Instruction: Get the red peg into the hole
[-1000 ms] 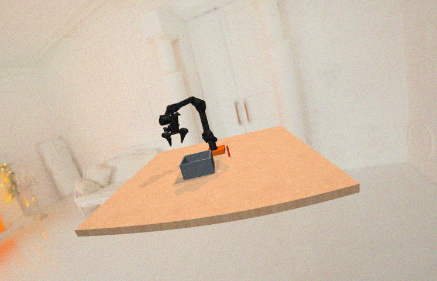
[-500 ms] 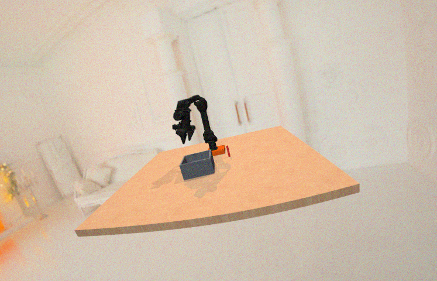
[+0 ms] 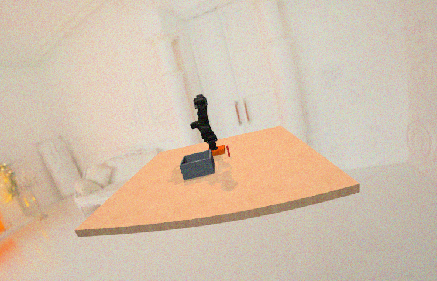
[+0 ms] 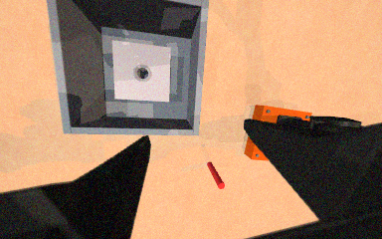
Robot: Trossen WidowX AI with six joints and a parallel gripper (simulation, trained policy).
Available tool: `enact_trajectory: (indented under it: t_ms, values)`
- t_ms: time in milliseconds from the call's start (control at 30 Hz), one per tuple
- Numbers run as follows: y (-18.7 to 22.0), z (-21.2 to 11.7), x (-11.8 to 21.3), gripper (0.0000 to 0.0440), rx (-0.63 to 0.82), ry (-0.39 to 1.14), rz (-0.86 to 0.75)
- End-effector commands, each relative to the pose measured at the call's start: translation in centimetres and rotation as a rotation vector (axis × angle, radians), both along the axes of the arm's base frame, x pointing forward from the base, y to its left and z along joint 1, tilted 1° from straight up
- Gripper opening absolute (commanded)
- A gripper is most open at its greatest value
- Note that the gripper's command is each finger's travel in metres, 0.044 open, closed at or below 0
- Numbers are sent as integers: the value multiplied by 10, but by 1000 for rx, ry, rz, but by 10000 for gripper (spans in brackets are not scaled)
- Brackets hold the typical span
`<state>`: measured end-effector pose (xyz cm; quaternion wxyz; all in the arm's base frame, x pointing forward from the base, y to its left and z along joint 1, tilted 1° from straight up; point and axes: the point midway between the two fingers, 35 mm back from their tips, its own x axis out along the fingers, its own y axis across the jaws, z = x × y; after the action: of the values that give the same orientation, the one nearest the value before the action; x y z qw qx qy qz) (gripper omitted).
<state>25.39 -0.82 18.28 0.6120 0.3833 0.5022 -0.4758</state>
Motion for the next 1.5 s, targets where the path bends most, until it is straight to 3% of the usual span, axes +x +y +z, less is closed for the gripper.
enact_trajectory:
  t_ms: [0, 600, 1233, 1333, 1467]
  values:
    - [31, -10, -14, 440, 15, 53, 114]
    - [116, -67, -69, 440, 30, 188, 375]
    - [132, -149, -75, 437, -18, 119, 502]
    - [131, -158, -77, 401, -24, 127, 523]
    - [128, -168, -81, 298, -29, 153, 536]
